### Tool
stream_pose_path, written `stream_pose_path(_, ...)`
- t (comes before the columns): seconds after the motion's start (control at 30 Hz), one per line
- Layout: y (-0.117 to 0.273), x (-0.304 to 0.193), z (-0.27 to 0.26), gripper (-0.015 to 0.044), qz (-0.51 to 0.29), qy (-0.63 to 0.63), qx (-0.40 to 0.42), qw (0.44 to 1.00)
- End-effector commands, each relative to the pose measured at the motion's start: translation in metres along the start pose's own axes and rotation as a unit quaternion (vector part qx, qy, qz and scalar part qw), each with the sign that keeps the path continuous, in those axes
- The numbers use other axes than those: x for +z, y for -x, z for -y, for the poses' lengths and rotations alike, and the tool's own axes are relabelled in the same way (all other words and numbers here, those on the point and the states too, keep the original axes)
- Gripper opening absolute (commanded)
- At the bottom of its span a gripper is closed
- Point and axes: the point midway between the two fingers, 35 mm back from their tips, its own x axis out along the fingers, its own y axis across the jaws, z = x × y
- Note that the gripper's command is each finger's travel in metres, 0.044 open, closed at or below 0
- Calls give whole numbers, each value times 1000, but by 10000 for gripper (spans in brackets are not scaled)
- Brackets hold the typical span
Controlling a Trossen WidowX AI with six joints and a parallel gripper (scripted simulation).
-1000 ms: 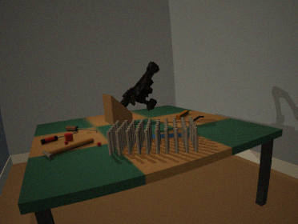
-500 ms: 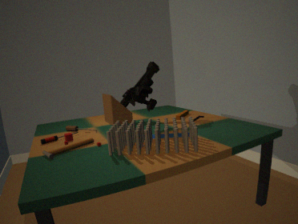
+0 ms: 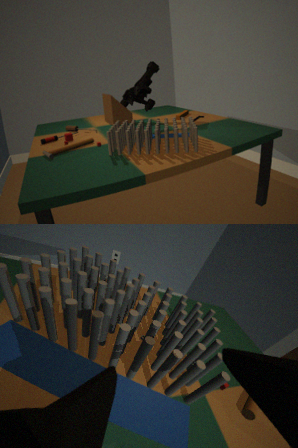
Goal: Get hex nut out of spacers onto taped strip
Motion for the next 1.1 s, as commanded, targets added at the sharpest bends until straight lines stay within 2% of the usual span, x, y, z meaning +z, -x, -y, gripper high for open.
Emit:
stream_pose_path(0.0,-7,-10,49,440,-40,38,-48,997)
stream_pose_path(0.23,-1,-56,171,440,-169,130,-114,970)
stream_pose_path(0.47,36,-125,268,440,-294,186,-103,932)
stream_pose_path(0.77,96,-231,339,440,-377,243,16,894)
stream_pose_path(1.07,154,-339,349,440,-340,295,165,878)
